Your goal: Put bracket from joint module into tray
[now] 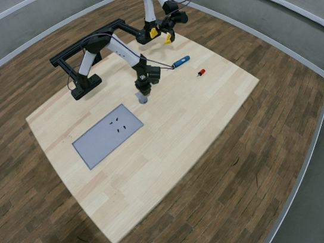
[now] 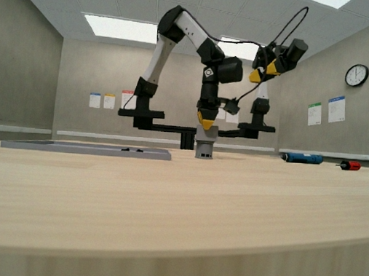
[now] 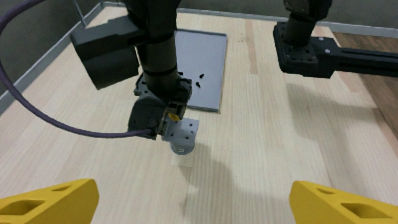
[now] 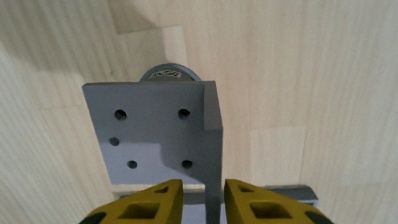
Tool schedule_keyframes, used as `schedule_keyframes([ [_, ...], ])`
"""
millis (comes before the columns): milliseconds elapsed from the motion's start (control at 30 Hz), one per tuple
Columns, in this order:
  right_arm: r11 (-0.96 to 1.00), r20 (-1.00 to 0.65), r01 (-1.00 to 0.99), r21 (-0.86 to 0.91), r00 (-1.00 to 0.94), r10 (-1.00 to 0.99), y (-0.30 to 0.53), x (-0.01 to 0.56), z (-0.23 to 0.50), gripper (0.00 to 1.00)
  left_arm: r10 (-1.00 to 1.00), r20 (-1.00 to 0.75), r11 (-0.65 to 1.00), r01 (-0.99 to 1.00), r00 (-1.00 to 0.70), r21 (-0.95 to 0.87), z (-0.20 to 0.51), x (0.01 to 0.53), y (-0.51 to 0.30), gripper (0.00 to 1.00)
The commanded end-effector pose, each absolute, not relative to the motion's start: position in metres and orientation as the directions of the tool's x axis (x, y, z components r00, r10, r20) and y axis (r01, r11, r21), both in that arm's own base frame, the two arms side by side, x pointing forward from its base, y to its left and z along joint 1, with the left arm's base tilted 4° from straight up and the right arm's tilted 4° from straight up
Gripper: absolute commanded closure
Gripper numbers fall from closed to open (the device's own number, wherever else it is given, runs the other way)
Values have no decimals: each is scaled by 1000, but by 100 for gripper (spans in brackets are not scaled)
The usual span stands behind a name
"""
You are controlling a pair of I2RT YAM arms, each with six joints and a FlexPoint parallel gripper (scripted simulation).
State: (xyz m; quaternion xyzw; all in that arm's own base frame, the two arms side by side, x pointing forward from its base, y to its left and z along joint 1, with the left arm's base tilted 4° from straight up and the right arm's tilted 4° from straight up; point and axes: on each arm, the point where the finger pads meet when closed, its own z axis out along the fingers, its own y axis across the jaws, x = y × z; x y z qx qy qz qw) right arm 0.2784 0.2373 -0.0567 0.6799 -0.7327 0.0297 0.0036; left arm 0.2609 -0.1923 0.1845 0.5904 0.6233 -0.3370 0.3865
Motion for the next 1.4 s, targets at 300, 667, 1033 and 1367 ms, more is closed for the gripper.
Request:
schedule_keyframes([
  [300, 62, 5, -996, -65, -62, -998, 251, 295, -70, 79, 456, -889, 66, 994, 44, 82, 201, 265, -194, 0],
  [667, 65, -6, -995, -78, -64, -998, 248, 291, -62, 100, 456, -889, 66, 994, 44, 82, 201, 265, -194, 0],
  [1033, 65, -17, -994, -87, -64, -998, 254, 294, -41, 100, 518, -856, 155, 983, 0, 94, 194, 283, -187, 0],
  [1367, 66, -15, -994, -85, -65, -998, 254, 291, -27, 100, 545, -838, 210, 973, -35, 95, 190, 293, -182, 0],
])
